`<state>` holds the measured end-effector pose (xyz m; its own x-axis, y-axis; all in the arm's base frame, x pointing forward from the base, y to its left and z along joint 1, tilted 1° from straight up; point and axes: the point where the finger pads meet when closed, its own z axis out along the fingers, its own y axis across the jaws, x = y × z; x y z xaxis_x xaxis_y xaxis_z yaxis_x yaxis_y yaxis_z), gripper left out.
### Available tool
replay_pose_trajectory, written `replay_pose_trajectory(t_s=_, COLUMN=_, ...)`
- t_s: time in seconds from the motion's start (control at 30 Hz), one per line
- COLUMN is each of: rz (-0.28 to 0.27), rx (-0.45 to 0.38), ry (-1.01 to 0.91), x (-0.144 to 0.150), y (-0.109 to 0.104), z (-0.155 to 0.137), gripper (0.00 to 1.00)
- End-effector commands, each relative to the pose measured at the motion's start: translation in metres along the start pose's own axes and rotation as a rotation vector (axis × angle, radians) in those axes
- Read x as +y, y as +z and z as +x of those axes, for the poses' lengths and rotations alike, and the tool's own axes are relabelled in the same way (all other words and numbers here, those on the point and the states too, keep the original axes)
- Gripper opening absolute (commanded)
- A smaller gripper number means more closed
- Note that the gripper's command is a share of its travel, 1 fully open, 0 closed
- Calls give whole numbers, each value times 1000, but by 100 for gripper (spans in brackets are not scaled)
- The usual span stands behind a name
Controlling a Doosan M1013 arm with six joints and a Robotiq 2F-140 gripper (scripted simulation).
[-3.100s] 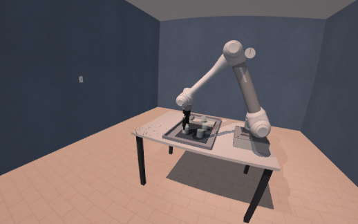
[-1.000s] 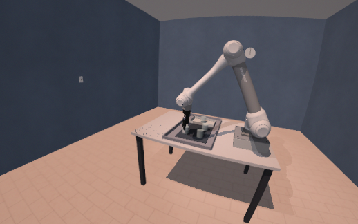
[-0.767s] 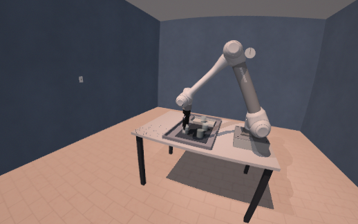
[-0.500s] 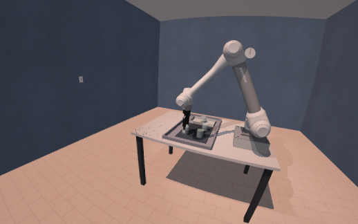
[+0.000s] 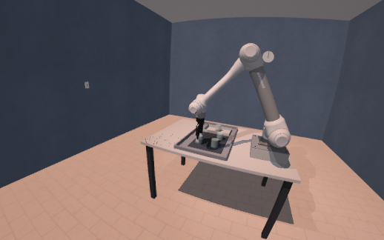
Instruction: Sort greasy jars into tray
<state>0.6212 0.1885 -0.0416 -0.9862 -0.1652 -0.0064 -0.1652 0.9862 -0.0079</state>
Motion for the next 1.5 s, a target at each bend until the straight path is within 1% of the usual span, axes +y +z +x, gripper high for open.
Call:
replay_pose_trajectory(t_s=0.0, rz=0, rx=0, ry=0, x=0, y=0, z=0, gripper=35)
replay_pose_trajectory(t_s=0.3, rz=0, rx=0, ry=0, x=0, y=0, z=0, gripper=35)
replay_pose_trajectory(t_s=0.33, rz=0, rx=0, ry=0, x=0, y=0, z=0, gripper=0)
replay_pose_trajectory(t_s=0.77, rz=0, rx=0, ry=0, x=0, y=0, z=0, gripper=0)
replay_pose_trajectory(t_s=0.9, rz=0, rx=0, ry=0, x=0, y=-11, z=0, gripper=0)
replay_pose_trajectory(t_s=0.97, rz=0, rx=0, ry=0, x=0, y=-11, z=0, gripper=0)
replay_pose_trajectory(t_s=1.47, rz=0, rx=0, ry=0, x=0, y=-50, z=0, gripper=0)
